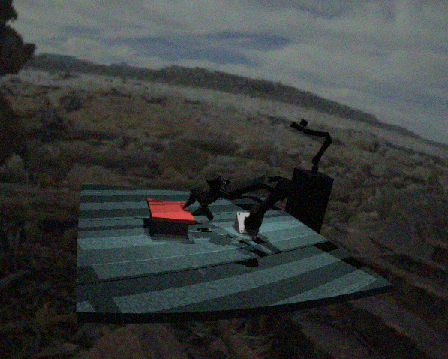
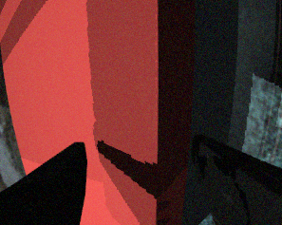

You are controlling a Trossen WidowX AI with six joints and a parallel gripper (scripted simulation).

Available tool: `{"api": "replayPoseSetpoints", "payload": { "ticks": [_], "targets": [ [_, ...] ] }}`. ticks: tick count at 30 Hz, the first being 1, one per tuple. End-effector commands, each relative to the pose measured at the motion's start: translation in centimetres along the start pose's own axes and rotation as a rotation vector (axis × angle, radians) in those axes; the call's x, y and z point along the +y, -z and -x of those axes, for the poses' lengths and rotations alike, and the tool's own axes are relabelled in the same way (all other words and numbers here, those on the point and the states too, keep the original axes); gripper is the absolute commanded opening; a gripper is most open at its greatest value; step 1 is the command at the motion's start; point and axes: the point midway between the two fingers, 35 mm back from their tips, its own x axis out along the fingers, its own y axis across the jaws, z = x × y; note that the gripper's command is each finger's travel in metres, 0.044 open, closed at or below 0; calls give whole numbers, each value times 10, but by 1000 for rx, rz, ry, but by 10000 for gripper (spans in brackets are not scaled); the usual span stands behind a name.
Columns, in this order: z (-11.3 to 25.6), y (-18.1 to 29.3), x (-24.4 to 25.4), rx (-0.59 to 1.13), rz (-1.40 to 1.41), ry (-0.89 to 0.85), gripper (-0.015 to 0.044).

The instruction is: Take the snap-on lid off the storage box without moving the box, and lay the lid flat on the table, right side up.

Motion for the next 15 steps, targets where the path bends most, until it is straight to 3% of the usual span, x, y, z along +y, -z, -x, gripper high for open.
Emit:
{"api": "replayPoseSetpoints", "payload": {
  "ticks": [1,12,15],
  "targets": [
    [-1,-1,0,-3,-5,0,195],
    [-1,-1,0,-3,-5,0,122],
    [-1,-1,0,-3,-5,0,43]
  ]
}}
